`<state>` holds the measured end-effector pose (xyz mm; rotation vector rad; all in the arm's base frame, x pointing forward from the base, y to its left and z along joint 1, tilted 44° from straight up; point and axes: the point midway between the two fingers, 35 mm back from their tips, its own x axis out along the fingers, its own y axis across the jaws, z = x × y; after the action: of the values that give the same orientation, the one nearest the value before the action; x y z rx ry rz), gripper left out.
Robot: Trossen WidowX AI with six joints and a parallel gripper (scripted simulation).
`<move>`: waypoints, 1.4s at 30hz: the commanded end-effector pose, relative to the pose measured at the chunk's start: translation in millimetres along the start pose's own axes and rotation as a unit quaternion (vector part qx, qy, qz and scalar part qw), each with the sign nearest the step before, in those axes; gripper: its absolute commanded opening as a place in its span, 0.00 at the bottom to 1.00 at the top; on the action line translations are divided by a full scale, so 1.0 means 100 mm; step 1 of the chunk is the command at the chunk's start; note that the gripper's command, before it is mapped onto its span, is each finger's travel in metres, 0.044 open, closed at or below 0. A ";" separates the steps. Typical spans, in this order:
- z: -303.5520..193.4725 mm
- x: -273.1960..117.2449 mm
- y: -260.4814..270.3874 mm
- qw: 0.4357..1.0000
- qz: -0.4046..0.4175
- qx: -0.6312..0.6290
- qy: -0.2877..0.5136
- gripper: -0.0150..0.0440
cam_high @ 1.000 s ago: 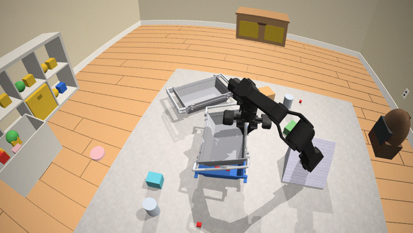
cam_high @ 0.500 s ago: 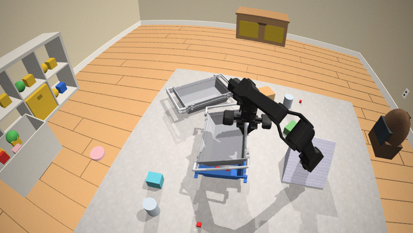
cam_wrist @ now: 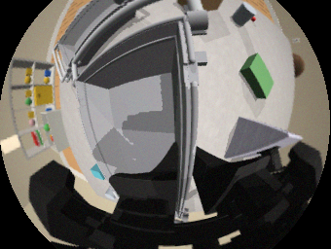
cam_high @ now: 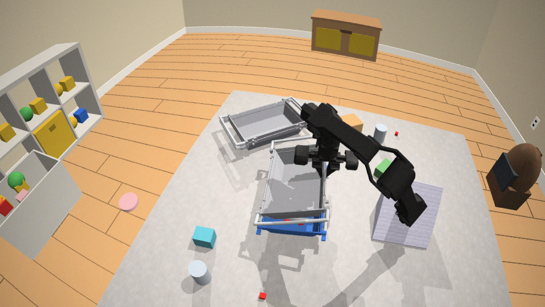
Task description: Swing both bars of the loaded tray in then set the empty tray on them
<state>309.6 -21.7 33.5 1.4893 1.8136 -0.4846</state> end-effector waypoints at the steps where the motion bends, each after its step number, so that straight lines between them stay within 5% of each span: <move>1: -0.04 0.04 -0.02 1.000 -0.008 0.002 0.007 0.25; 42: -0.13 0.18 -0.05 1.000 -0.008 0.002 0.007 0.25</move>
<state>302.3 -9.3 28.7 1.4989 1.8138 -0.5010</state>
